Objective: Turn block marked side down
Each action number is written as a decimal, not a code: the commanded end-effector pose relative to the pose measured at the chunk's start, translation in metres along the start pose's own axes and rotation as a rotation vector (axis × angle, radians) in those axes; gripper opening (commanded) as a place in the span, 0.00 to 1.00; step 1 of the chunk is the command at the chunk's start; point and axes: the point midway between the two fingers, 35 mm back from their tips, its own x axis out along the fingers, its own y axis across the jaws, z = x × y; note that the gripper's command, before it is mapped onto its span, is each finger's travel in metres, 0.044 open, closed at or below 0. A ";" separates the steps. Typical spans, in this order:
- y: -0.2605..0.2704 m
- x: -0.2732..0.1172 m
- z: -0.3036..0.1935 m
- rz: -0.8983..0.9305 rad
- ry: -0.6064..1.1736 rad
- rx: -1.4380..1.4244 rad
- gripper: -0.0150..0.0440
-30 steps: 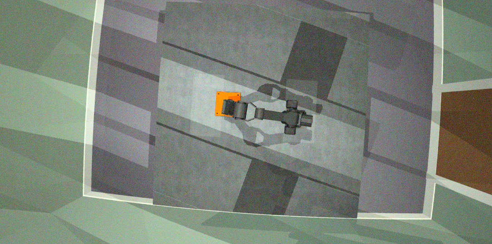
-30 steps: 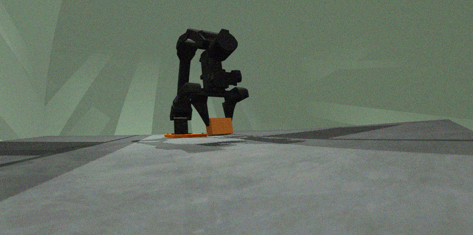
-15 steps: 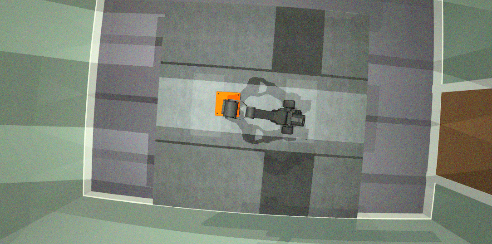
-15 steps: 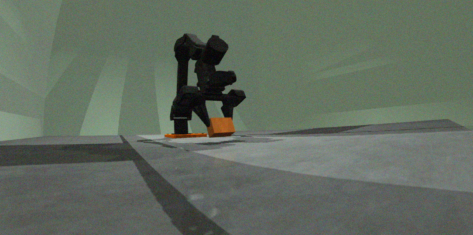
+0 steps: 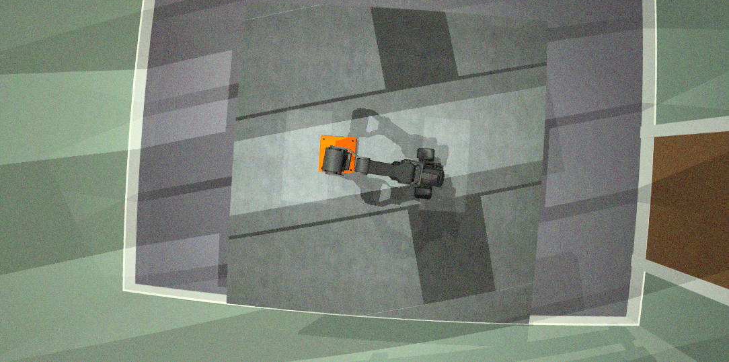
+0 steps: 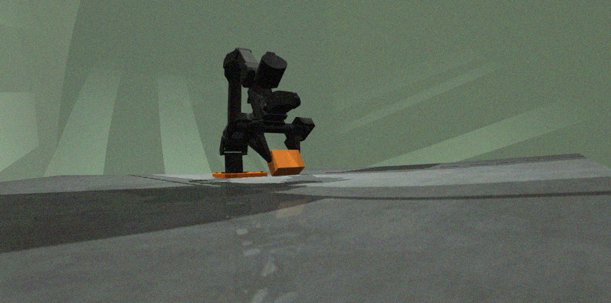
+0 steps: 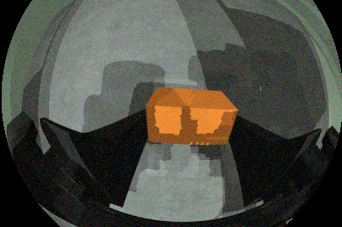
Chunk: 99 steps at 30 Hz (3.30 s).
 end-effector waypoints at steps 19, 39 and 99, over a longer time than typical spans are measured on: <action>-0.001 0.036 -0.006 0.004 -0.309 0.005 0.25; 0.001 0.025 -0.022 0.005 -0.563 -0.001 0.25; 0.001 0.023 -0.020 0.005 -0.587 -0.001 1.00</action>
